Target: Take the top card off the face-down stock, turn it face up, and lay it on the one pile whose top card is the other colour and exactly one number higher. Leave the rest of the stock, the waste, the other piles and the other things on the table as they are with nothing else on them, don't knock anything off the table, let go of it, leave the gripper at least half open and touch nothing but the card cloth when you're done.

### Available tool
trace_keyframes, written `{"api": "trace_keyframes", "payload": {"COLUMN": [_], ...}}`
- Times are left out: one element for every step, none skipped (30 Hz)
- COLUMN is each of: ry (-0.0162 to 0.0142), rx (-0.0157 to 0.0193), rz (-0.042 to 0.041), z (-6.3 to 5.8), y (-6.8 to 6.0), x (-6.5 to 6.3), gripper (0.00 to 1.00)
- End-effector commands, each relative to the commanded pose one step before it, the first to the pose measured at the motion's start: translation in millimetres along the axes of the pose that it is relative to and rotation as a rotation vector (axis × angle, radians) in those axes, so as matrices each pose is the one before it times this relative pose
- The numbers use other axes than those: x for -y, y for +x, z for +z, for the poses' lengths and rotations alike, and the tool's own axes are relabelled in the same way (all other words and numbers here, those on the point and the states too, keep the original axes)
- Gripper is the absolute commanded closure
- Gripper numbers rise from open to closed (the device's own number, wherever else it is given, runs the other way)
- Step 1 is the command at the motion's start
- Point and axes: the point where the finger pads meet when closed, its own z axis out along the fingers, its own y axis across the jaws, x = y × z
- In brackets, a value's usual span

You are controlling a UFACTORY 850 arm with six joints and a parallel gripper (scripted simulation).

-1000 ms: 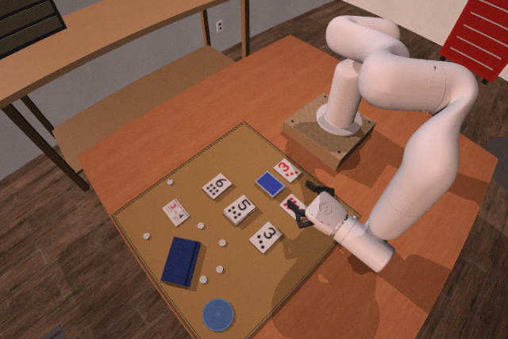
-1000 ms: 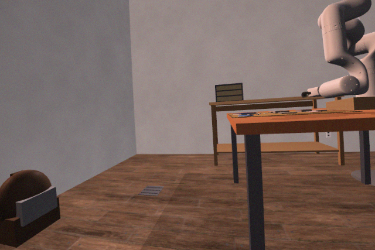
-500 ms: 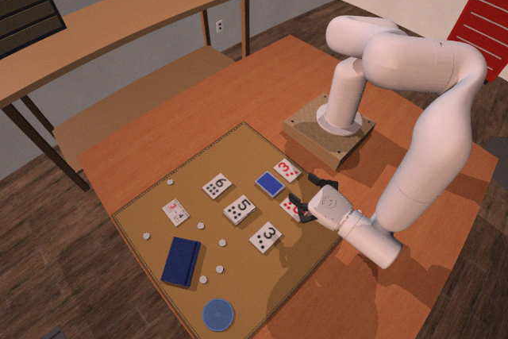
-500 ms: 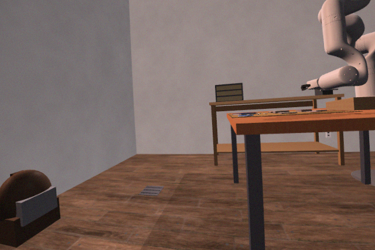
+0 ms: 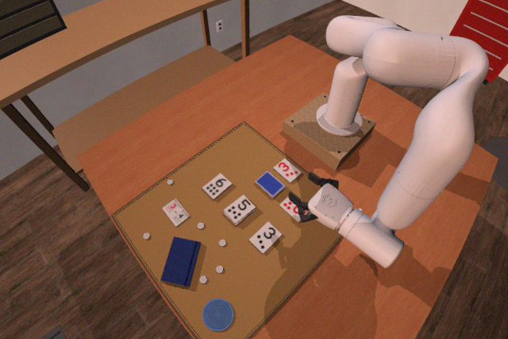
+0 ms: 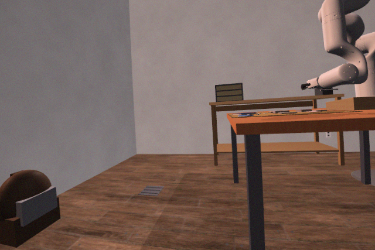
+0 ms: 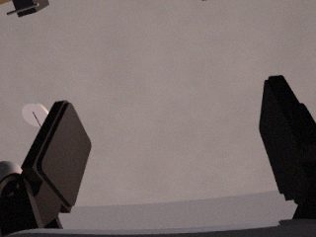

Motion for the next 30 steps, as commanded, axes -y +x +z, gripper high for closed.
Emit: {"api": "trace_keyframes", "payload": {"ry": [0.00007, -0.00010, -0.00020, -0.00011, 0.00029, 0.00015, -0.00003, 0.00000, 0.00000, -0.00026, -0.00006, 0.00035, 0.00002, -0.00024, -0.00014, 0.00020, 0.00024, 0.00004, -0.00023, -0.00005, -0.00010, 0.00042, 0.00009, -0.00016, 0.00000, 0.00000, -0.00011, -0.00010, 0.00058, -0.00016], "rx": [-0.05439, -0.01688, -0.01884, -0.02079, -0.02269, -0.02465, -0.02659, 0.00000, 0.00000, -0.02849, -0.03028, -0.03198, -0.03370, -0.02595, -0.00938, -0.03676, -0.02503, -0.01310, -0.03578, -0.00370, -0.04063, -0.02731, -0.01429, -0.03461, 0.00000, 0.00000, -0.00798, -0.04337, -0.04397, -0.02716], "rz": [0.00171, 0.00002, 0.00004, 0.00001, -0.00009, -0.00005, 0.00000, 0.00000, 0.00000, 0.00007, -0.00001, -0.00013, -0.00001, 0.00007, 0.00004, -0.00011, -0.00010, -0.00002, 0.00007, 0.00002, 0.00000, -0.00017, -0.00004, 0.00004, 0.00000, 0.00000, 0.00003, -0.00001, -0.00023, 0.00004], "z": [-0.43, -0.06, -0.12, -0.07, 0.16, 0.08, -0.02, 0.00, 0.00, -0.14, -0.04, 0.17, 0.01, -0.11, -0.07, 0.08, 0.11, 0.02, -0.09, -0.02, -0.06, 0.15, 0.03, -0.06, 0.00, 0.00, -0.04, -0.06, 0.18, -0.05], "y": [-0.70, 0.01, 0.03, 0.02, -0.02, -0.01, 0.01, 0.00, 0.00, 0.03, 0.02, -0.02, 0.00, 0.02, 0.01, 0.01, -0.01, 0.00, 0.02, 0.00, 0.02, -0.01, 0.00, 0.01, 0.00, 0.00, 0.01, 0.03, -0.01, 0.01], "x": [-0.62, 0.01, 0.02, 0.01, -0.03, -0.02, 0.00, 0.00, 0.00, 0.03, 0.01, -0.03, 0.00, 0.02, 0.01, -0.01, -0.01, 0.00, 0.01, 0.00, 0.02, -0.01, 0.00, 0.00, 0.00, 0.00, 0.00, 0.02, 0.01, 0.00], "gripper": [0.00, 0.00, 0.00, 0.00, 0.00, 0.00, 0.00, 0.00, 0.00, 0.00, 0.00, 0.00, 0.00, 0.00, 0.00, 0.00, 0.00, 0.00, 0.00, 0.00, 0.00, 0.00, 0.00, 0.00, 0.00, 0.00, 0.00, 0.00, 0.00, 0.00]}}
